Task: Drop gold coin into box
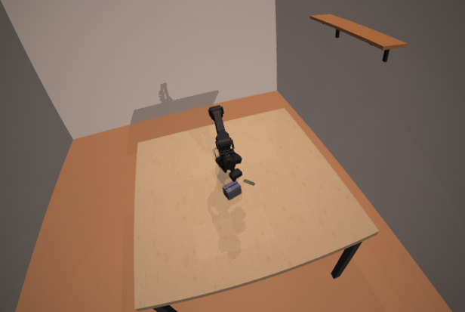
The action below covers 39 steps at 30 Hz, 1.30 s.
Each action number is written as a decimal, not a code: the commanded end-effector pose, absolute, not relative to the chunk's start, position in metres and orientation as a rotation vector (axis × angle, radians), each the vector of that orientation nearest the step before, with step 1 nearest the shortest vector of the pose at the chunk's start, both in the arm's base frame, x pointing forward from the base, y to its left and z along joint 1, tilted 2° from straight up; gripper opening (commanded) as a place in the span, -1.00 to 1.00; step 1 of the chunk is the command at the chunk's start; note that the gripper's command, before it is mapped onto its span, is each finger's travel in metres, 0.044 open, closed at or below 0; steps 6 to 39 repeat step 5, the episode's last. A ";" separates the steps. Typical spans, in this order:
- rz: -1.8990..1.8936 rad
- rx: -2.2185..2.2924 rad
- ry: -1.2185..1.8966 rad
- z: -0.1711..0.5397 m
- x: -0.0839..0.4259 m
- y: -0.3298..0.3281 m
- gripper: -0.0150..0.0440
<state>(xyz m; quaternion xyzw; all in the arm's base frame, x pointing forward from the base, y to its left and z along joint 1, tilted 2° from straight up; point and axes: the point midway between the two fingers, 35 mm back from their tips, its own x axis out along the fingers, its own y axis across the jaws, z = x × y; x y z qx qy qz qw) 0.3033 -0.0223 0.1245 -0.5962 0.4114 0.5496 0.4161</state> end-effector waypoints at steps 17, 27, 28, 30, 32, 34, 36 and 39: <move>1.387 -1.488 1.042 0.125 0.302 -0.022 1.00; 1.387 -1.488 1.042 0.125 0.302 -0.022 1.00; 1.387 -1.488 1.042 0.125 0.302 -0.022 1.00; 1.387 -1.488 1.042 0.125 0.302 -0.022 1.00; 1.387 -1.488 1.042 0.125 0.302 -0.022 1.00; 1.387 -1.488 1.042 0.125 0.302 -0.022 1.00; 1.387 -1.488 1.042 0.125 0.302 -0.022 1.00; 1.387 -1.488 1.042 0.125 0.302 -0.022 1.00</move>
